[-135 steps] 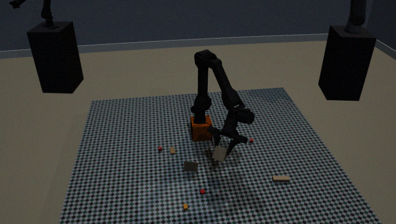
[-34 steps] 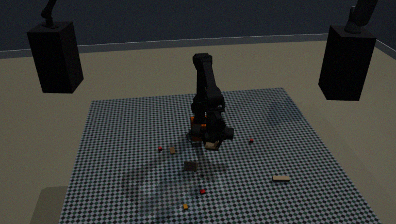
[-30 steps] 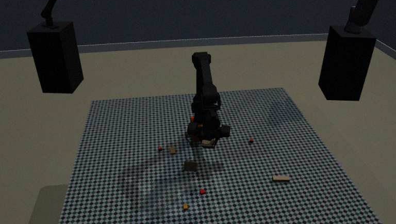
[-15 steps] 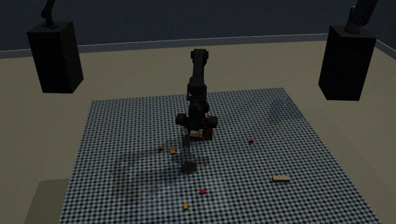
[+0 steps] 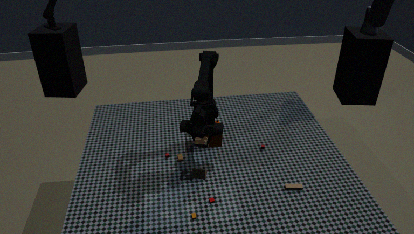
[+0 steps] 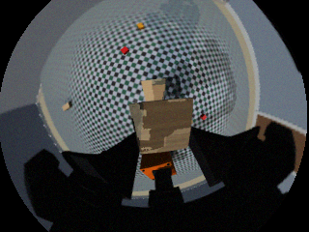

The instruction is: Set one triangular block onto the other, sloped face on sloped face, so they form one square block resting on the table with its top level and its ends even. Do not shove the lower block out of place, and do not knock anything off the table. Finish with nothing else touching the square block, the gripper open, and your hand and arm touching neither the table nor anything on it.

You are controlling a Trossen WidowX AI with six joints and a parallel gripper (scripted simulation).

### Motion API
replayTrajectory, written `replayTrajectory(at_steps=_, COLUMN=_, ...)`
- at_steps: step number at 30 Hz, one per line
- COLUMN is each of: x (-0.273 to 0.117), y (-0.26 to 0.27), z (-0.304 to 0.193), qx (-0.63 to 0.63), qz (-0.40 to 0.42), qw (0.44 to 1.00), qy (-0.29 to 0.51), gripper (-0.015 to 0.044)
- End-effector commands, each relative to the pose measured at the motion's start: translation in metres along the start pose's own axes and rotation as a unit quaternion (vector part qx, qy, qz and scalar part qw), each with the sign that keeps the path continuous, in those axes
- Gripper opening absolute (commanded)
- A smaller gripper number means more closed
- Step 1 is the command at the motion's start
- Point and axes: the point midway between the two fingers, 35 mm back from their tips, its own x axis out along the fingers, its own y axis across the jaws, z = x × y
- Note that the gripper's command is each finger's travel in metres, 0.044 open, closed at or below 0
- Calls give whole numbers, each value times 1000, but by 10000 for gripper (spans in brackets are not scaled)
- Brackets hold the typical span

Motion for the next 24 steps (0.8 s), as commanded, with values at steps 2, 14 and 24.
replayTrajectory(at_steps=2, x=23, y=-1, z=5, qx=-1, qz=-2, qw=1000, qy=9, gripper=0)
replayTrajectory(at_steps=14, x=56, y=0, z=18, qx=-2, qz=-2, qw=1000, qy=9, gripper=0)
replayTrajectory(at_steps=24, x=84, y=0, z=29, qx=-2, qz=-2, qw=1000, qy=8, gripper=0)
